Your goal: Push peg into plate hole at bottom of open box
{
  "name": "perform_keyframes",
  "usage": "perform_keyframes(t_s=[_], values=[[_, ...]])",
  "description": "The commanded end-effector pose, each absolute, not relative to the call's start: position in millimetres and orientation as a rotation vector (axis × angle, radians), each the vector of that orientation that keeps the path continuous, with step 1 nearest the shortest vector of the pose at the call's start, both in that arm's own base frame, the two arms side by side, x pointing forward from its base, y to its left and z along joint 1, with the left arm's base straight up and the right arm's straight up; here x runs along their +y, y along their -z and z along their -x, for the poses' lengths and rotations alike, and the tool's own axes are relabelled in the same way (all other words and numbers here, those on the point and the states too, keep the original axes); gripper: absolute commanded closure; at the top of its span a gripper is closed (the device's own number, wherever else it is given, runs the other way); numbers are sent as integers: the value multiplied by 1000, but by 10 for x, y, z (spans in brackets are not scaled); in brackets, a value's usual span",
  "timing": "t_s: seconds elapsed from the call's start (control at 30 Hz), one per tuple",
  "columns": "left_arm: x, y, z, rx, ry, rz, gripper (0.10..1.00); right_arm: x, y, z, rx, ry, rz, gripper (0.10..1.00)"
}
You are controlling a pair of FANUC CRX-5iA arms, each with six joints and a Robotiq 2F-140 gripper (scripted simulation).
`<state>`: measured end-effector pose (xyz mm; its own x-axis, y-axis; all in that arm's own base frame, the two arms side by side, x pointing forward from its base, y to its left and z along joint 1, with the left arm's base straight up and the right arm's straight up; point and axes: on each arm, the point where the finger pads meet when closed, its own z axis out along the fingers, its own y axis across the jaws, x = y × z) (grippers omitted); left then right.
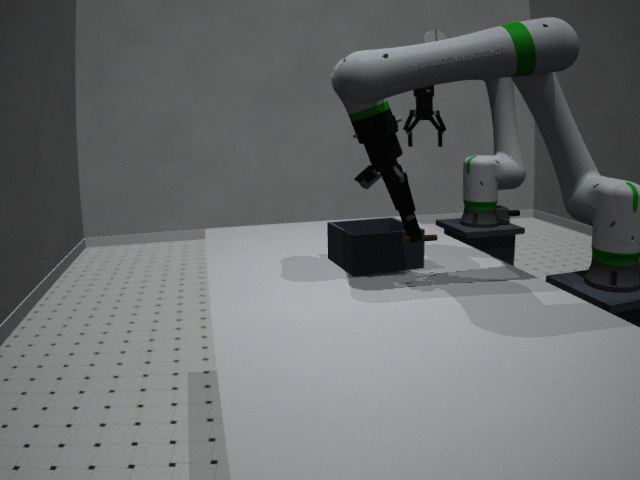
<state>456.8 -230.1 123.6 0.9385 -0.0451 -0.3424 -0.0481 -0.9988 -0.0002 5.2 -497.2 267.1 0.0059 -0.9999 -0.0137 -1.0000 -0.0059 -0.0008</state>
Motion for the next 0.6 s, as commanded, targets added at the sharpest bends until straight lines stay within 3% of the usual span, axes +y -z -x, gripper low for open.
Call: perform_keyframes(t_s=[0.0, 0.57], values=[[-2330, -1433, -4570, 74, -537, 3090, 999, -5000, -2720, -30, 2215, 0, 2228, 98], [-2284, -1554, -4534, 74, -537, 3090, 999, -5000, -2720, -30, 2215, 0, 2228, 98]])
